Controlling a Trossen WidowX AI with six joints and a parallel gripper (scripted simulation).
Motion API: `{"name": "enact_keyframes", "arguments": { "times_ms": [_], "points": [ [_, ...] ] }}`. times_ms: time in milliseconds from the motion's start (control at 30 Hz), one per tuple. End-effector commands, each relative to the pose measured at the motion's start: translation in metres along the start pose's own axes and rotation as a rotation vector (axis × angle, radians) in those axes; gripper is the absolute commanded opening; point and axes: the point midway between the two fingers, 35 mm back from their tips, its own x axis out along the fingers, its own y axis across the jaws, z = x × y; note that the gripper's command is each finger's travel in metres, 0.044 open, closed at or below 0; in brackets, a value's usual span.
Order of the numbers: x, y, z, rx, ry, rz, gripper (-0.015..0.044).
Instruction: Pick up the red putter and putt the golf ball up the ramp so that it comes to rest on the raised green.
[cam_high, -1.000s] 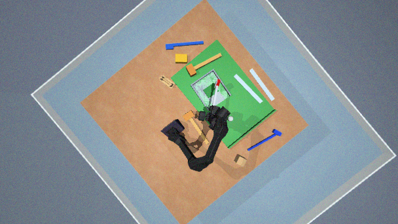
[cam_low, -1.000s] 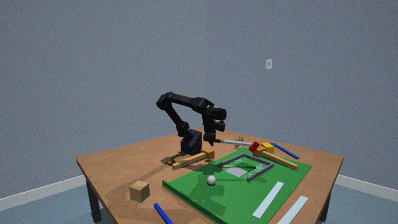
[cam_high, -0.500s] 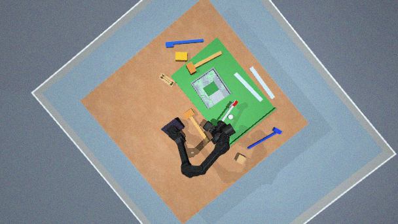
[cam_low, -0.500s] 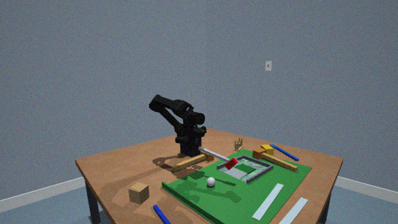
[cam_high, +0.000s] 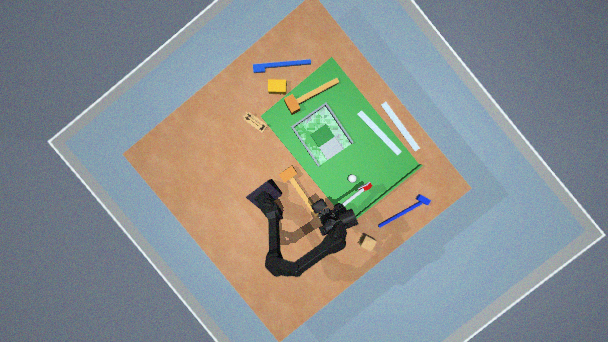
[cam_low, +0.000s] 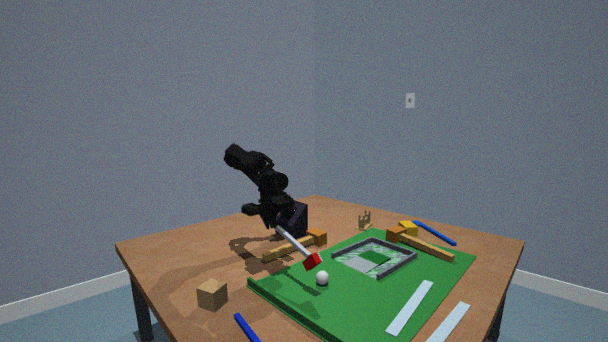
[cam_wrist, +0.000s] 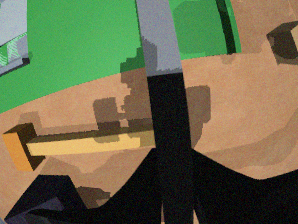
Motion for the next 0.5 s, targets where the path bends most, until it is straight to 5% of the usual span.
{"name": "enact_keyframes", "arguments": {
  "times_ms": [0,467],
  "points": [
    [0.001,-0.002,-0.002,0.019,-0.002,-0.006,0.0000],
    [0.039,-0.003,-0.003,0.020,-0.003,-0.009,0.0000]
  ]
}}
